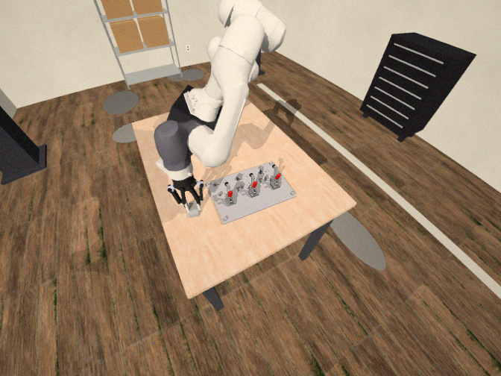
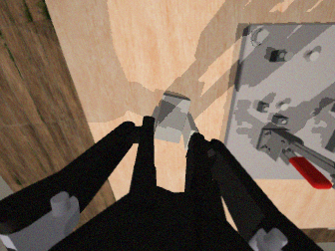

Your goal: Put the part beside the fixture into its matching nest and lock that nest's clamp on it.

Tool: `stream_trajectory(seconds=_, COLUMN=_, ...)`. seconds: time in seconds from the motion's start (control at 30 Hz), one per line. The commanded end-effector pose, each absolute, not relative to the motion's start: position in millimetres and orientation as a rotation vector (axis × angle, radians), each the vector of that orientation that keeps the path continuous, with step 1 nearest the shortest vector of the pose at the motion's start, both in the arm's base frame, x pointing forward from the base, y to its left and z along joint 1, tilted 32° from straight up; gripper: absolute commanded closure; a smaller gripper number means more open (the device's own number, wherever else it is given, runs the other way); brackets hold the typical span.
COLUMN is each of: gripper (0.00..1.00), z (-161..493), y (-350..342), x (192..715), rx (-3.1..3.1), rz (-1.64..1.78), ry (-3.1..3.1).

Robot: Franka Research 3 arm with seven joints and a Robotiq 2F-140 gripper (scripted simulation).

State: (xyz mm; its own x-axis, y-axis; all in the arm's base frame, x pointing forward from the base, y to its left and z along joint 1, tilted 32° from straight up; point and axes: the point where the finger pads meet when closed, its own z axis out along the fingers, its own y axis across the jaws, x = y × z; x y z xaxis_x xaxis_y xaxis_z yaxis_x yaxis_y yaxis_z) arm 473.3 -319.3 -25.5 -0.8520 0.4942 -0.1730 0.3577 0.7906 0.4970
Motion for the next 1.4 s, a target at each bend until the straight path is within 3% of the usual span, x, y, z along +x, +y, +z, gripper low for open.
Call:
stream_trajectory(seconds=0.0, gripper=1.00, z=-21.0, y=-322.0, x=471.8, rx=0.653, rz=0.658, ry=2.685)
stream_trajectory(seconds=1.37, gripper=1.00, z=72.5, y=-361.5, x=429.5, rx=0.653, rz=0.658, ry=2.685)
